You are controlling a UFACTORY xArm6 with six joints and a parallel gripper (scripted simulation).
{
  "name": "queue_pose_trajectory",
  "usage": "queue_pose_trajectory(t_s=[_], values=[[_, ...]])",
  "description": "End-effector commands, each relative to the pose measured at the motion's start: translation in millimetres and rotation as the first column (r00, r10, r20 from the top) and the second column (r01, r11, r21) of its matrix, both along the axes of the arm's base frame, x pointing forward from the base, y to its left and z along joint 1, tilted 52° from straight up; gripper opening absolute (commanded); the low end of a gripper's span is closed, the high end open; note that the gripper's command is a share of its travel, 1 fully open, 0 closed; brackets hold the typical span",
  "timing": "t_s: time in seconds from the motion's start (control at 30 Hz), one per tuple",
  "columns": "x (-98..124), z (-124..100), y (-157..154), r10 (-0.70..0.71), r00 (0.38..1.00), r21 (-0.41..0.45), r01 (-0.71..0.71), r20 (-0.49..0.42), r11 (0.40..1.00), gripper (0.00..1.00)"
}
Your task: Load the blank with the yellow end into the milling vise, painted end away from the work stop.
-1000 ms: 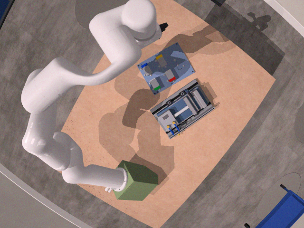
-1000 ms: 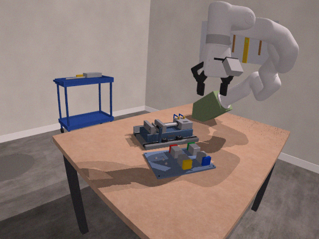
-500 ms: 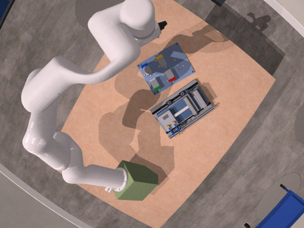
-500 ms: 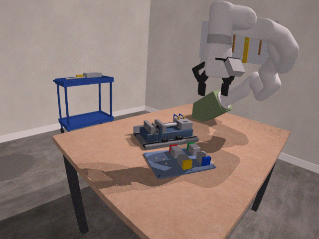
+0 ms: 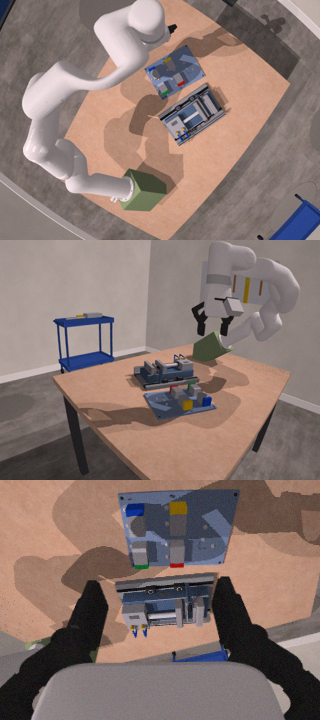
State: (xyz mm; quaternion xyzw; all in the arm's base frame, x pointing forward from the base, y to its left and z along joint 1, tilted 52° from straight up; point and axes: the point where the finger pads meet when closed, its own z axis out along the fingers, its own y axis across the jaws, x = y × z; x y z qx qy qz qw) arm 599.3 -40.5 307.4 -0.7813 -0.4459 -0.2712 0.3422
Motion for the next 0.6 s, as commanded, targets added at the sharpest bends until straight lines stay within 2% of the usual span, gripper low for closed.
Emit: queue_pose_trajectory(t_s=[0.0, 0.57], values=[[0.2, 1.3, -1.3, -0.002, 1.0, -0.001, 0.002, 0.003, 1.0, 1.0], [-1.6, -1.5, -3.2, -0.002, 1.0, -0.001, 0.002, 0.003, 1.0, 1.0]])
